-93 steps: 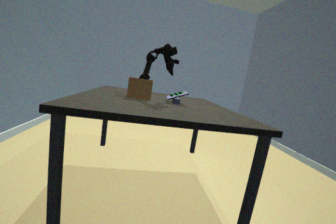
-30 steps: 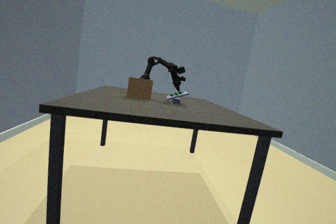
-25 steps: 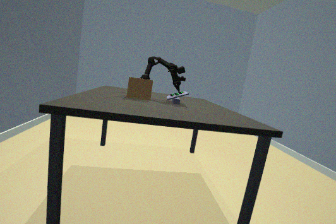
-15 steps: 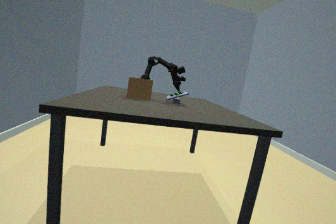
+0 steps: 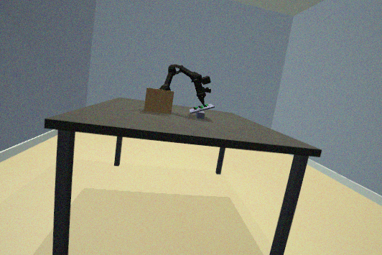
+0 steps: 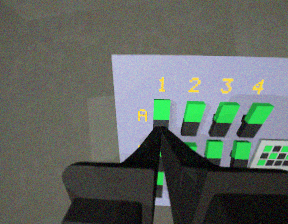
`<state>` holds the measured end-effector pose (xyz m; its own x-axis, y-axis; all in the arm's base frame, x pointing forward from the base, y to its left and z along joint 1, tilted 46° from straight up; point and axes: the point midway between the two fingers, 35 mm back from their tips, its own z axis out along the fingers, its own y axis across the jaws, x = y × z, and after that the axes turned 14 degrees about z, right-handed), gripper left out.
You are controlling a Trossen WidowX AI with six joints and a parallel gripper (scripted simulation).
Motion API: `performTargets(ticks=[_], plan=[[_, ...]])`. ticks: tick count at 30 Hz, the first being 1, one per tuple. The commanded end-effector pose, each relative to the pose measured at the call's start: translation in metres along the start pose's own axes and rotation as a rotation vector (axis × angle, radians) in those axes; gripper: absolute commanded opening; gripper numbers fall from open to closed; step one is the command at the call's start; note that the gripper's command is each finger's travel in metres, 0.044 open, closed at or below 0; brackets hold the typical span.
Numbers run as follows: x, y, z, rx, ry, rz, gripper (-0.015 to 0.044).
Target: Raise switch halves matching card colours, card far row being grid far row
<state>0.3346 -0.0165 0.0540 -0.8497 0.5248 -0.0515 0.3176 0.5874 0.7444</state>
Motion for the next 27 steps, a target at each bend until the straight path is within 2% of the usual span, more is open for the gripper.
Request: performTargets(ticks=[1,15,17,22,27], plan=[[-0.001,-0.001,0.001,0.004,-0.002,0.003,0.0000],[0.000,-0.001,0.003,0.003,-0.002,0.003,0.0000],[-0.002,-0.001,-0.006,0.004,0.002,-0.001,0.0000],[-0.003,-0.001,-0.060,0.013,0.023,0.003,0.0000],[-0.003,0.000,-0.062,0.013,0.024,0.004,0.0000]])
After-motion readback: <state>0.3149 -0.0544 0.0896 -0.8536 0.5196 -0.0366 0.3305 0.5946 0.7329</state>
